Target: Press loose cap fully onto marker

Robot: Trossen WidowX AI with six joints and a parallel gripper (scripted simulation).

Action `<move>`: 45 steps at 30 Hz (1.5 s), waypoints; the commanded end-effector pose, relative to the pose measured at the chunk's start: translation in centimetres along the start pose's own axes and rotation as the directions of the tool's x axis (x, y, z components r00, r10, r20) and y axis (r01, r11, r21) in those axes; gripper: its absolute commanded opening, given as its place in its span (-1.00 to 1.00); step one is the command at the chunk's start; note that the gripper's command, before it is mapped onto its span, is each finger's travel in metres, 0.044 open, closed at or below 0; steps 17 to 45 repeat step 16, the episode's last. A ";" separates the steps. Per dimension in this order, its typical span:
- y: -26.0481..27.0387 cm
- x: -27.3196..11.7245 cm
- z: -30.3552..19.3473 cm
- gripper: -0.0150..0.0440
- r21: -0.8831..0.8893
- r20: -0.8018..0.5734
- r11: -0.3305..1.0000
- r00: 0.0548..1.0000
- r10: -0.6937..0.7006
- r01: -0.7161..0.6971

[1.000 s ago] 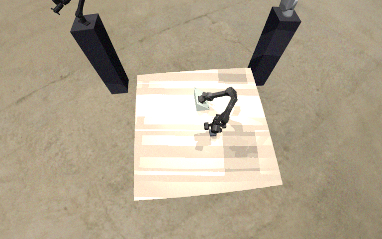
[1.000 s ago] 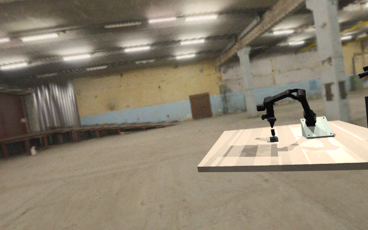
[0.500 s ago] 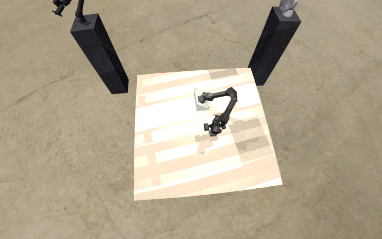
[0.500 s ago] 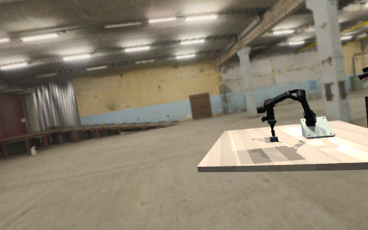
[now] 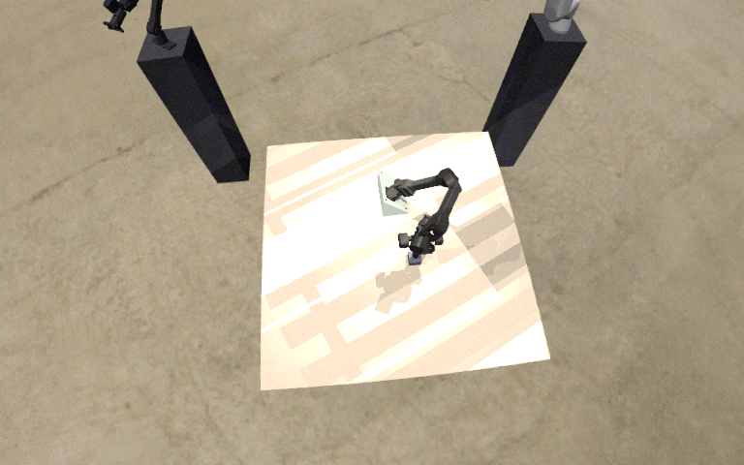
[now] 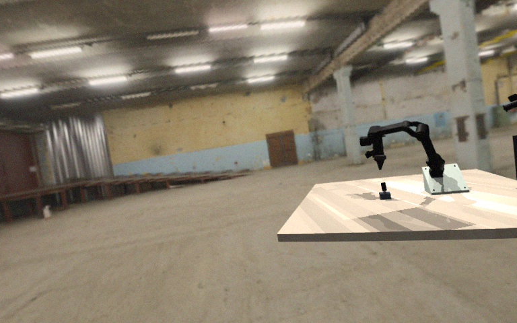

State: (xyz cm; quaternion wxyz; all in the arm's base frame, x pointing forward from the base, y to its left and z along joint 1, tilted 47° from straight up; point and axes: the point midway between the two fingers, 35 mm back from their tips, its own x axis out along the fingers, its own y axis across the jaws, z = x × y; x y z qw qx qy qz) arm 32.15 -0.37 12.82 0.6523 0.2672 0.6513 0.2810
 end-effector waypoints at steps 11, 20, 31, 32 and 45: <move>0.1 -1.1 -0.3 0.40 -0.003 -0.020 1.000 1.000 0.004 -0.004; 0.1 -1.1 -0.3 0.84 -0.003 -0.020 1.000 1.000 0.004 -0.004; 0.1 -1.1 -0.3 0.84 -0.003 -0.020 1.000 1.000 0.004 -0.004; 0.1 -1.1 -0.3 0.84 -0.003 -0.020 1.000 1.000 0.004 -0.004; 0.1 -1.1 -0.3 0.84 -0.003 -0.020 1.000 1.000 0.004 -0.004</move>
